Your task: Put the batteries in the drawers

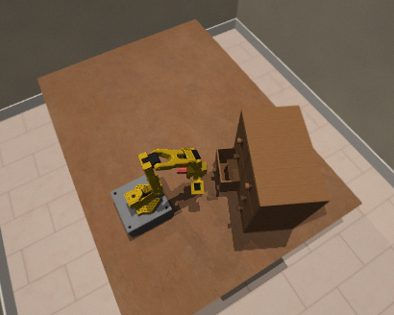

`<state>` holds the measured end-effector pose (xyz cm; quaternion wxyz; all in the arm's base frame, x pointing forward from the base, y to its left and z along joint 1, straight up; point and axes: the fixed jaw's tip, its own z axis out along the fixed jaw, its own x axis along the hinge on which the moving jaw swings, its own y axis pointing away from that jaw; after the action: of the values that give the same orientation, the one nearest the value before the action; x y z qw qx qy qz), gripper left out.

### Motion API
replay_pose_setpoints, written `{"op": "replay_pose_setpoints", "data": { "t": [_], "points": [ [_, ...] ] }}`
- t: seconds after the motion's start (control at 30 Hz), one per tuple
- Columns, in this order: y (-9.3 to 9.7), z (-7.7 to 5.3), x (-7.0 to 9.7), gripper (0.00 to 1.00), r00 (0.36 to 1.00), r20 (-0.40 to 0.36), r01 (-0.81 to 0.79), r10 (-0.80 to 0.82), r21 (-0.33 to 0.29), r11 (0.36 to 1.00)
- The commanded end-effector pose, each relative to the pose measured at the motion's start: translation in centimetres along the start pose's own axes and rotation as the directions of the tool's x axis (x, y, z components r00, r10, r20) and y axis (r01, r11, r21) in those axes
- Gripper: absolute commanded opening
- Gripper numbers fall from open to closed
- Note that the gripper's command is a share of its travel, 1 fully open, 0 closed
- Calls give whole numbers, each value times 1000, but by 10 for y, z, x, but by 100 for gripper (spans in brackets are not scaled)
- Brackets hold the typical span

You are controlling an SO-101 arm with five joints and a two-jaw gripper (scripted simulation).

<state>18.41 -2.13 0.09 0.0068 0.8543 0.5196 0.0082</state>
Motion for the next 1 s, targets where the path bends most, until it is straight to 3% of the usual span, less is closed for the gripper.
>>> {"op": "replay_pose_setpoints", "data": {
  "t": [0.0,0.2,0.6,0.97],
  "points": [
    [-3,3,-3,21,1000,6,1,-2,17,1000],
    [-3,3,-3,21,1000,6,1,-2,17,1000],
    [-3,18,-3,21,1000,6,1,-1,17,1000],
    [-4,20,-4,21,1000,6,-2,2,17,1000]
  ]
}}
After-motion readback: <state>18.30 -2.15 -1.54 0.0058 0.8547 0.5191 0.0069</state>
